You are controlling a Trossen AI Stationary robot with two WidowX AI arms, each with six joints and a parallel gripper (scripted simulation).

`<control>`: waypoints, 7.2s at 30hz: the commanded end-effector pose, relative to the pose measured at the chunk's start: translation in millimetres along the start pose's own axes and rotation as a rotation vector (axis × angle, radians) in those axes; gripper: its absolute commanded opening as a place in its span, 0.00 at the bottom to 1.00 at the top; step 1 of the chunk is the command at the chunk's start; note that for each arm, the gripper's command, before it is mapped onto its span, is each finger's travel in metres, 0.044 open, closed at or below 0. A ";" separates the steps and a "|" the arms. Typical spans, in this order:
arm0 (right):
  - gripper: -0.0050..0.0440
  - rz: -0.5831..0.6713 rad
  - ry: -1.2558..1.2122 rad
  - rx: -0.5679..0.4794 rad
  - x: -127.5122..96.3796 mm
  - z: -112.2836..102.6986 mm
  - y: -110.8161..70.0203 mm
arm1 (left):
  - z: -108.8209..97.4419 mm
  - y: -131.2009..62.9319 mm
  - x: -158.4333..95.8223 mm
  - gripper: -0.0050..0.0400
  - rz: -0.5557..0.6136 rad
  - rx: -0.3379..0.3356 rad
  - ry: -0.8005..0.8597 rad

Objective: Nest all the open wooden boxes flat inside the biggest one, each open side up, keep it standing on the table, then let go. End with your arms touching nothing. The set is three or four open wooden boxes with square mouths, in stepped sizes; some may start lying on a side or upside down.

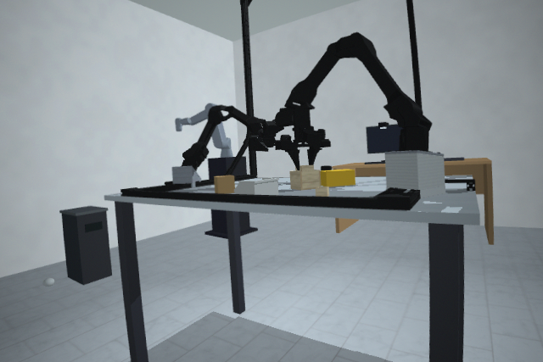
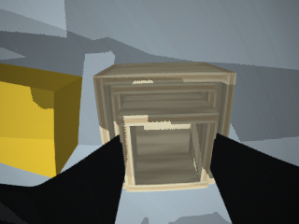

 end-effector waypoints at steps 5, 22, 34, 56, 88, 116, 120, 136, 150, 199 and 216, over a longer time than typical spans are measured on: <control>0.92 -0.003 0.003 -0.001 0.7 -0.2 0.0 | -0.1 -0.1 -0.2 0.32 0.000 0.000 0.000; 0.92 -0.003 0.003 -0.001 0.7 -0.2 0.0 | -0.1 -0.1 -0.2 1.00 0.000 0.000 0.000; 0.92 -0.003 0.003 -0.001 0.7 -0.2 0.0 | -0.1 -1.2 -0.3 1.00 0.000 0.000 0.063; 0.92 -0.003 0.003 -0.001 0.7 -0.2 0.0 | -0.6 -28.4 -1.5 1.00 0.000 -0.002 1.493; 0.92 -0.003 0.003 -0.001 0.7 -0.2 0.0 | -0.3 -57.9 -0.3 1.00 -0.004 -0.003 3.084; 0.92 0.914 -0.742 0.114 27.1 -147.7 22.6 | -68.3 -11.5 148.8 1.00 -0.007 -0.004 2.503; 0.92 0.969 -0.782 0.216 30.1 -156.9 18.0 | -69.0 -6.8 163.4 1.00 -0.006 -0.004 2.450; 0.92 1.043 -0.800 0.539 43.4 -179.5 1.6 | -65.2 9.0 206.3 1.00 -0.002 -0.003 2.289; 0.92 1.043 -0.800 0.539 43.4 -179.5 1.6 | -65.7 32.8 205.5 1.00 -0.002 -0.003 2.289; 0.92 1.043 -0.800 0.539 43.4 -179.5 1.6 | -66.1 49.2 205.2 0.18 -0.002 -0.003 2.289; 0.92 1.043 -0.800 0.539 43.4 -179.5 1.6 | -65.5 -5.9 205.7 0.11 -0.002 -0.003 2.289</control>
Point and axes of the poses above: on each arm, the point midway between the two fingers, 35 mm back from their tips, its own y axis out along the fingers, its own z axis across the jaws, x = y × z, the point moved 2 cm from there along -y, back along the fingers, and after that the axes turned 1 degree about -y, right-handed, at the moved point
